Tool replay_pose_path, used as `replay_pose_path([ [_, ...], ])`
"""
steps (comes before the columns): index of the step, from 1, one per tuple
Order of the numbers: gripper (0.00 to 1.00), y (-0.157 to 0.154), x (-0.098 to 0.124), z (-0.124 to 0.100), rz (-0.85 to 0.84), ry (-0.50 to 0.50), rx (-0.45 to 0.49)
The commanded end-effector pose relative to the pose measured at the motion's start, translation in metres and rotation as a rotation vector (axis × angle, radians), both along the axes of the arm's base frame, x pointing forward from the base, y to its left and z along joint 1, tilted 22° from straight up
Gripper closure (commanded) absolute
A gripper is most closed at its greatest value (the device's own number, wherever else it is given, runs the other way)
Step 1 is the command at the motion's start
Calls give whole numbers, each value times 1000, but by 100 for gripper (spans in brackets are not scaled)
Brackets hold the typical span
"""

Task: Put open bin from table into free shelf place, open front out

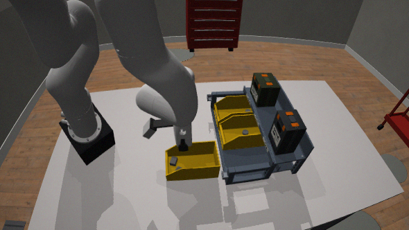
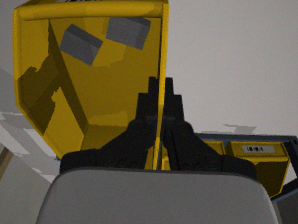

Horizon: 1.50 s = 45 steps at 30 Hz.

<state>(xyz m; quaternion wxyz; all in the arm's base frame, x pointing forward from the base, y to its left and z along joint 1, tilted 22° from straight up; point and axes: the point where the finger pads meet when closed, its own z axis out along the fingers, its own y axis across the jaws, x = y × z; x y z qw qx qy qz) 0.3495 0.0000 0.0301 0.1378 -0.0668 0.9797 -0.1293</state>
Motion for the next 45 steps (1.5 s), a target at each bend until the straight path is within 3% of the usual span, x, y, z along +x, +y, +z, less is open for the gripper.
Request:
replay_pose_path([
  [1, 100, 0, 1, 1, 1, -6, 0],
  [8, 100, 0, 1, 1, 1, -6, 0],
  [13, 100, -4, -5, -12, 1, -6, 0],
  [45, 100, -5, -4, -14, 1, -5, 0],
])
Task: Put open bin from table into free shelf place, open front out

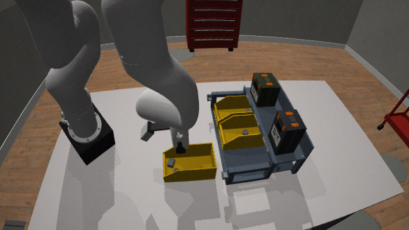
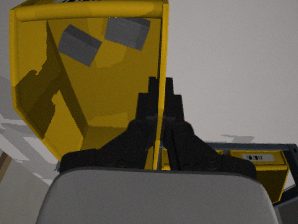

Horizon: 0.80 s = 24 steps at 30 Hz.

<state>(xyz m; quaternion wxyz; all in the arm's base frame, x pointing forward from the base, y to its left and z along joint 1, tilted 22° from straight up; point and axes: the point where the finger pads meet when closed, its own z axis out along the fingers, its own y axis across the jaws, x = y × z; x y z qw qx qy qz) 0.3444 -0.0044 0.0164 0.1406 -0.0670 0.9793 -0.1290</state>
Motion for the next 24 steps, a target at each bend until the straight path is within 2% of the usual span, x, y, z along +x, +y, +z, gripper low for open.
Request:
replay_pose_path([
  [1, 100, -1, 1, -1, -1, 1, -1],
  [24, 100, -1, 2, -2, -1, 1, -2],
])
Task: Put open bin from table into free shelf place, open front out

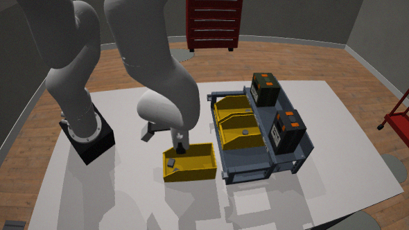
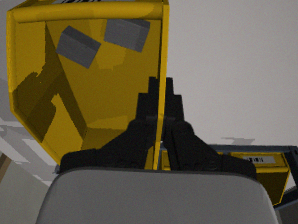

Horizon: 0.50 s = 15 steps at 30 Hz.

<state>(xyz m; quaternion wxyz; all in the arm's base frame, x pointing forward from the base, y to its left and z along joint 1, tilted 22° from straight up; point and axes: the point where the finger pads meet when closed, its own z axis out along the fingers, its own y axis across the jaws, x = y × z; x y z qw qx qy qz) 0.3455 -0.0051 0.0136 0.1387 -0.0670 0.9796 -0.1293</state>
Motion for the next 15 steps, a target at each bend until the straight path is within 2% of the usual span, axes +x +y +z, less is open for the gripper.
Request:
replay_pose_path([
  [1, 100, 0, 1, 1, -1, -3, -1],
  [15, 100, -1, 3, 0, -1, -3, -1],
])
